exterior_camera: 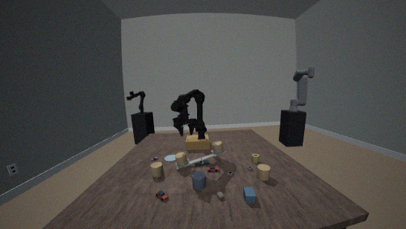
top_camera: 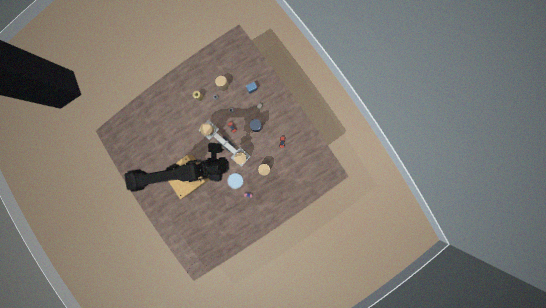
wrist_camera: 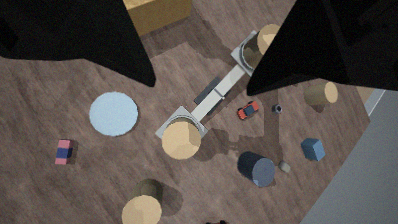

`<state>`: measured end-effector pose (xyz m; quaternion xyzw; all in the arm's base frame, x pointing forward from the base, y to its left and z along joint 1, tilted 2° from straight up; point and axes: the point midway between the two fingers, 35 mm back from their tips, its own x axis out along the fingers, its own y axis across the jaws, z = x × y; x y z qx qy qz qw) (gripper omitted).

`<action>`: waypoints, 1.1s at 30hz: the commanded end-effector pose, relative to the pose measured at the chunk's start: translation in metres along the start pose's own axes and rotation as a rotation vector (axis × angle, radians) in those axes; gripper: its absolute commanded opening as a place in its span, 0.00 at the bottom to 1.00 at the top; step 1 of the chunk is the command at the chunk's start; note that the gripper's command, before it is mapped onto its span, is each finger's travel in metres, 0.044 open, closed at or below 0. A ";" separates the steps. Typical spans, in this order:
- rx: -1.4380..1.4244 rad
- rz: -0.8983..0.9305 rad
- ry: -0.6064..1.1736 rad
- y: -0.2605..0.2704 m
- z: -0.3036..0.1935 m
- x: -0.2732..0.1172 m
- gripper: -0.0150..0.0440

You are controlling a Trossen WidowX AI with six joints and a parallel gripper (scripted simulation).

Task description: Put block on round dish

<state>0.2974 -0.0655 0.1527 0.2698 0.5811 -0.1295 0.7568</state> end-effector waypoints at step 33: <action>0.602 -0.321 0.082 -0.011 0.054 0.101 1.00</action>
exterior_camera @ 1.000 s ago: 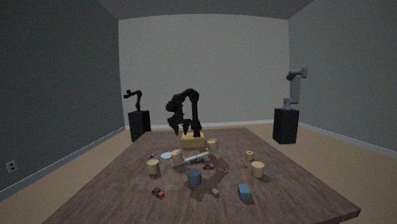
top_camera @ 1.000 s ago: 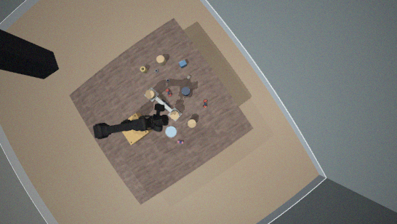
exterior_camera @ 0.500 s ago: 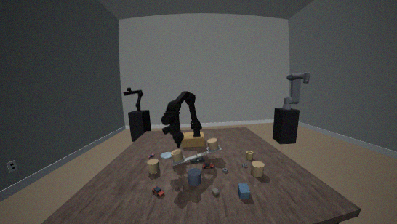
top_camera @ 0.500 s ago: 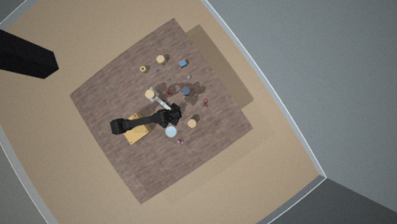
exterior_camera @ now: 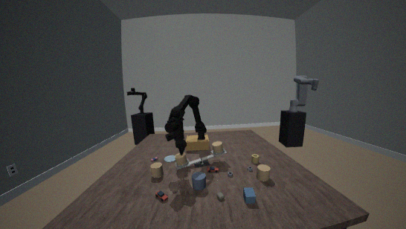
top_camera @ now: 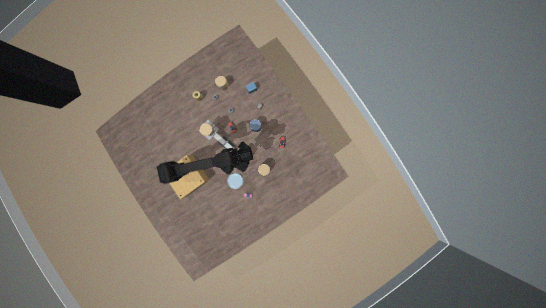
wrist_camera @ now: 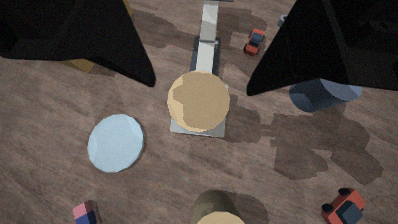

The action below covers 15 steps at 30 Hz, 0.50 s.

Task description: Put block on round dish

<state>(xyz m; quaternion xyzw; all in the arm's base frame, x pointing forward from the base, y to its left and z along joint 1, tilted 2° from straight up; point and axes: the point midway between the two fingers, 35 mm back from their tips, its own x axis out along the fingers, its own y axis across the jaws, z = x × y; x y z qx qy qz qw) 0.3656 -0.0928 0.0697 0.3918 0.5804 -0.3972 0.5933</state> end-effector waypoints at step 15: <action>0.007 -0.010 0.002 0.000 0.000 0.029 1.00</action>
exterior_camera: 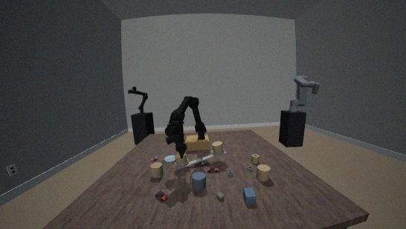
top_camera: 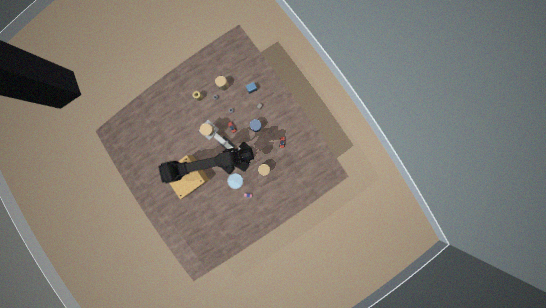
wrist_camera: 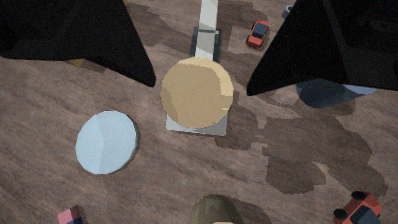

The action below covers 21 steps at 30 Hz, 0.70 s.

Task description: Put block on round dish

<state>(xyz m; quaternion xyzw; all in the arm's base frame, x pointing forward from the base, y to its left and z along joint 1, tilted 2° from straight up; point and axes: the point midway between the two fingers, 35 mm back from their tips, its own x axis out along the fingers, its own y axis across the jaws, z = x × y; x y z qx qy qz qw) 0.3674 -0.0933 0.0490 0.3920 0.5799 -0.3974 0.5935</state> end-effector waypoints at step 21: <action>0.006 -0.011 0.003 -0.003 -0.001 0.043 1.00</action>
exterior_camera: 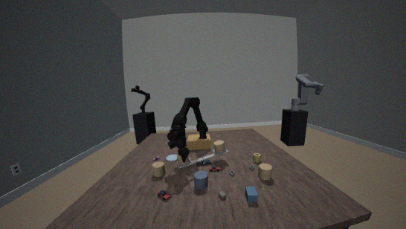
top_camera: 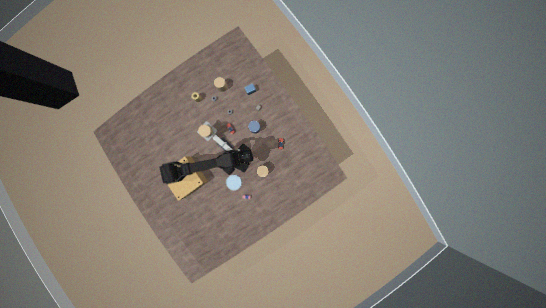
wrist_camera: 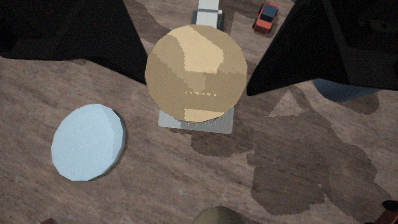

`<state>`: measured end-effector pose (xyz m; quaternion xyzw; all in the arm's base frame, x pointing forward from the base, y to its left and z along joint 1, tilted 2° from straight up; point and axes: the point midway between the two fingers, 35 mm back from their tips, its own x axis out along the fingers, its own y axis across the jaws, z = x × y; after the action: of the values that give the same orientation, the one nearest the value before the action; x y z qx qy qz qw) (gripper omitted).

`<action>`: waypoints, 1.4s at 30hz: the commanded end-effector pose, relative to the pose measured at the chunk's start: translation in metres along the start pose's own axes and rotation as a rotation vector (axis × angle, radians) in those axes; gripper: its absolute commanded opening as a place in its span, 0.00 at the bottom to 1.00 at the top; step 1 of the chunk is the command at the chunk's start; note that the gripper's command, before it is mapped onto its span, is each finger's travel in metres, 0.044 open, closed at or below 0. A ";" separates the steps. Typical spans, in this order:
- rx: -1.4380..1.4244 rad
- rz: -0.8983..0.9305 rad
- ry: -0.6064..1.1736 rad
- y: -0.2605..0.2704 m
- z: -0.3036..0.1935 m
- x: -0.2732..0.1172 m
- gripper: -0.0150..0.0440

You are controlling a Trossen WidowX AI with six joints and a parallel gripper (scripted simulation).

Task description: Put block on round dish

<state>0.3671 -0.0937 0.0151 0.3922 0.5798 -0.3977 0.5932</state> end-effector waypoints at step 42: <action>0.005 -0.010 0.003 0.001 0.002 -0.013 0.25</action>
<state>0.3646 -0.0936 0.0178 0.3882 0.5892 -0.4020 0.5836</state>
